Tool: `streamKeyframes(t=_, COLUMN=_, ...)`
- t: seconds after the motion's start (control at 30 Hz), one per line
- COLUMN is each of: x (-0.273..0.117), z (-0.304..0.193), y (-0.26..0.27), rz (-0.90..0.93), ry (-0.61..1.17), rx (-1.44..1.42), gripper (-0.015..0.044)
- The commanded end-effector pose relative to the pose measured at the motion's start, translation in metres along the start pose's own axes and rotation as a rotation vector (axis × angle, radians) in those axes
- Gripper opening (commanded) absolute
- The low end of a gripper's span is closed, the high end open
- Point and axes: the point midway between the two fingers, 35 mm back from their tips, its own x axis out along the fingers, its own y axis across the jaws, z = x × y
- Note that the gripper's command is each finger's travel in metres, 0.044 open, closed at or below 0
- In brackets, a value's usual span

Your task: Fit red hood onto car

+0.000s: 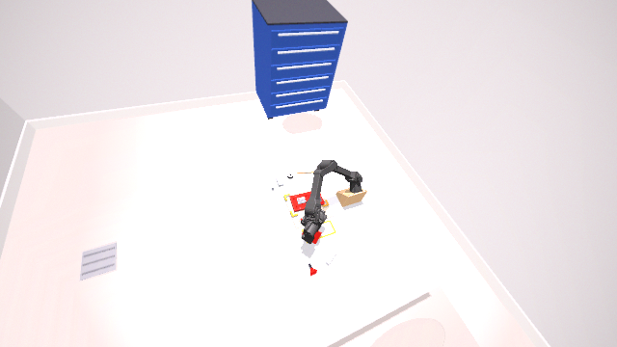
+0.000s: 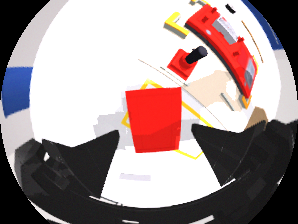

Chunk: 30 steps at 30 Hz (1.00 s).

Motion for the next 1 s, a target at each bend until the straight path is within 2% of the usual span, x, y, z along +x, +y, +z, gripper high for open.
streamKeyframes(t=0.0, x=0.005, z=0.0, y=-0.001, rz=-0.004, ry=-0.006, rx=-0.005, gripper=0.044)
streamKeyframes(t=0.97, x=0.022, z=0.0, y=-0.001, rz=-0.005, ry=-0.006, rx=-0.004, gripper=0.044)
